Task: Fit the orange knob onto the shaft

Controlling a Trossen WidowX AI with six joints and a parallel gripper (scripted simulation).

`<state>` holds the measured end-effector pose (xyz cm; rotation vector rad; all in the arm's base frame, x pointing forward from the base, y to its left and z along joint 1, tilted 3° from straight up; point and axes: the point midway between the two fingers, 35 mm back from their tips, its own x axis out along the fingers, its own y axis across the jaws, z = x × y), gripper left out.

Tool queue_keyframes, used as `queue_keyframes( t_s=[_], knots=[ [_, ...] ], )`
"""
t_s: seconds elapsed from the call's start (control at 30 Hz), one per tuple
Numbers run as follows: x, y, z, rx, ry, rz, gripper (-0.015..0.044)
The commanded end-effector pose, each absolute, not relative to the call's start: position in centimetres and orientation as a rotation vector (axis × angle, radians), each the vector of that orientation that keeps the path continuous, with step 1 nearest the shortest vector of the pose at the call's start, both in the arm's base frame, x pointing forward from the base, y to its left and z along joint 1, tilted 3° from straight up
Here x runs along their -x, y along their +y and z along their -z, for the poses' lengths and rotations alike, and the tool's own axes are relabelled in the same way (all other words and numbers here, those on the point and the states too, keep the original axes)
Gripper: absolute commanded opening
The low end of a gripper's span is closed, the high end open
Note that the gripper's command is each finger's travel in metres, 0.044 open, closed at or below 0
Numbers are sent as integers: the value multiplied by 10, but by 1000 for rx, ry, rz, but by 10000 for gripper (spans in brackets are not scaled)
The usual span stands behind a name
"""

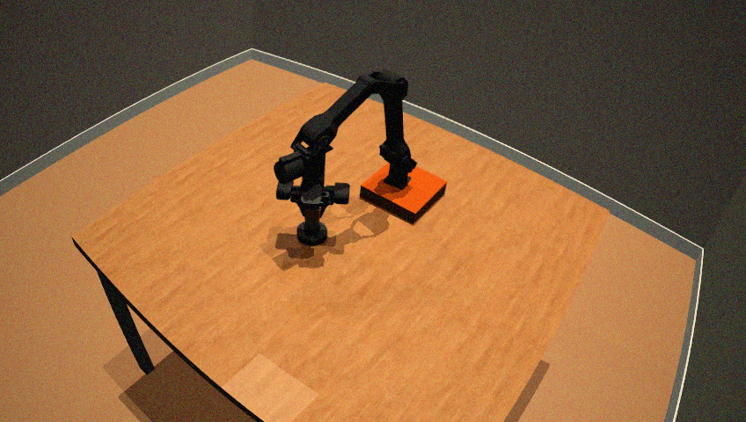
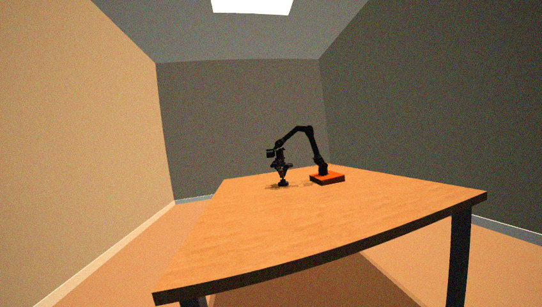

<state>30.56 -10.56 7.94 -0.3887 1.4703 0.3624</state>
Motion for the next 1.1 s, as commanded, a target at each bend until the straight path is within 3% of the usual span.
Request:
queue_keyframes(
  t_s=[0.0,1.07],
  knots=[
    [-307,-106,-82,391,1465,-363,0],
    [-305,-105,-79,559,1432,-519,0]
  ],
)
